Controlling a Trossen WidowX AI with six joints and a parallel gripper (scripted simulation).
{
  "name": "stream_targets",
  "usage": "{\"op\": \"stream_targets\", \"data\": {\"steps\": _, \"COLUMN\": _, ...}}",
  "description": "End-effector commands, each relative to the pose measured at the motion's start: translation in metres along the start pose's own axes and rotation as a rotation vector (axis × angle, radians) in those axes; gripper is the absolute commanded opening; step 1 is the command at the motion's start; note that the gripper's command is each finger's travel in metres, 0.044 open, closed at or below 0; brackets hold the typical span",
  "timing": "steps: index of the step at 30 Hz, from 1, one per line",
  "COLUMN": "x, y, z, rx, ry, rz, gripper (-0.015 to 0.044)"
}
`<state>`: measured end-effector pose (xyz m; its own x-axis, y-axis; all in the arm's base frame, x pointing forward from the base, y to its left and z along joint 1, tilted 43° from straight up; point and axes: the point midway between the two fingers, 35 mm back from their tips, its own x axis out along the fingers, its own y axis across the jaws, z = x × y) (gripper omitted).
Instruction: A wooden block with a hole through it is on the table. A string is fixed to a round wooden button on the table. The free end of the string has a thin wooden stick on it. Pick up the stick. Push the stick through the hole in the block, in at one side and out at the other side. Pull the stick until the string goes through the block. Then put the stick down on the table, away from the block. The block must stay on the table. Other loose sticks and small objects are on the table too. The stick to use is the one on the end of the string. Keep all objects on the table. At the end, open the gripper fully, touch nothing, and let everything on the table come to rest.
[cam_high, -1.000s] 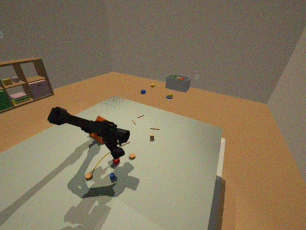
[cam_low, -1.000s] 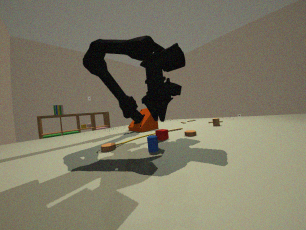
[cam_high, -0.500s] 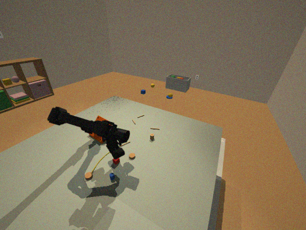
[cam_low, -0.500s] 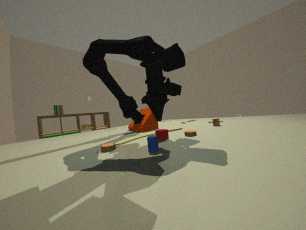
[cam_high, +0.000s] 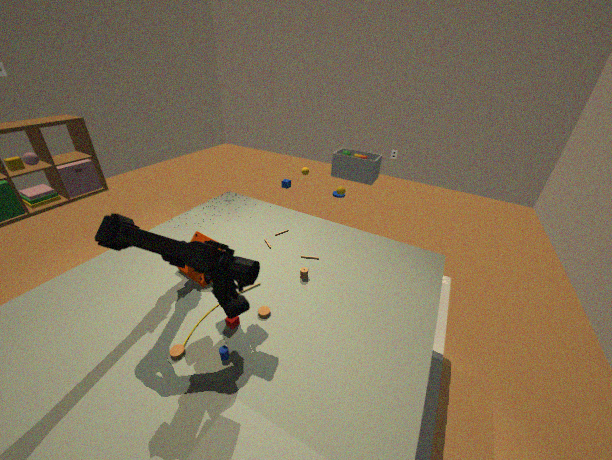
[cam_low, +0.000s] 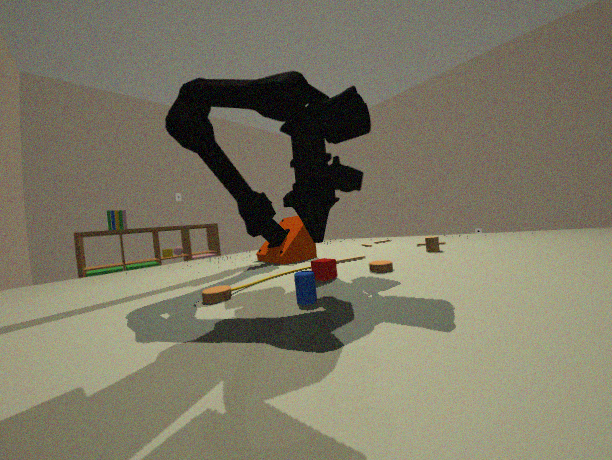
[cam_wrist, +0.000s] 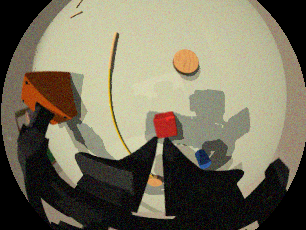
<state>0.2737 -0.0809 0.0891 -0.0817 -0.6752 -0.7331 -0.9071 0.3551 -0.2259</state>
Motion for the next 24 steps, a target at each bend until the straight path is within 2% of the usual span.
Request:
{"op": "stream_targets", "data": {"steps": 1, "x": 0.0000, "y": 0.0000, "z": 0.0000, "rx": 0.000, "ry": 0.000, "rz": 0.000, "gripper": 0.0105}}
{"op": "stream_targets", "data": {"steps": 6, "x": 0.0000, "y": 0.0000, "z": 0.0000, "rx": 0.000, "ry": 0.000, "rz": 0.000, "gripper": 0.0236}}
{"op": "stream_targets", "data": {"steps": 8, "x": 0.0000, "y": 0.0000, "z": 0.0000, "rx": 0.000, "ry": 0.000, "rz": 0.000, "gripper": 0.0243}}
{"op": "stream_targets", "data": {"steps": 17, "x": 0.0000, "y": 0.0000, "z": 0.0000, "rx": 0.000, "ry": 0.000, "rz": 0.000, "gripper": 0.0006}}
{"op": "stream_targets", "data": {"steps": 24, "x": 0.0000, "y": 0.0000, "z": 0.0000, "rx": 0.000, "ry": 0.000, "rz": 0.000, "gripper": 0.0000}}
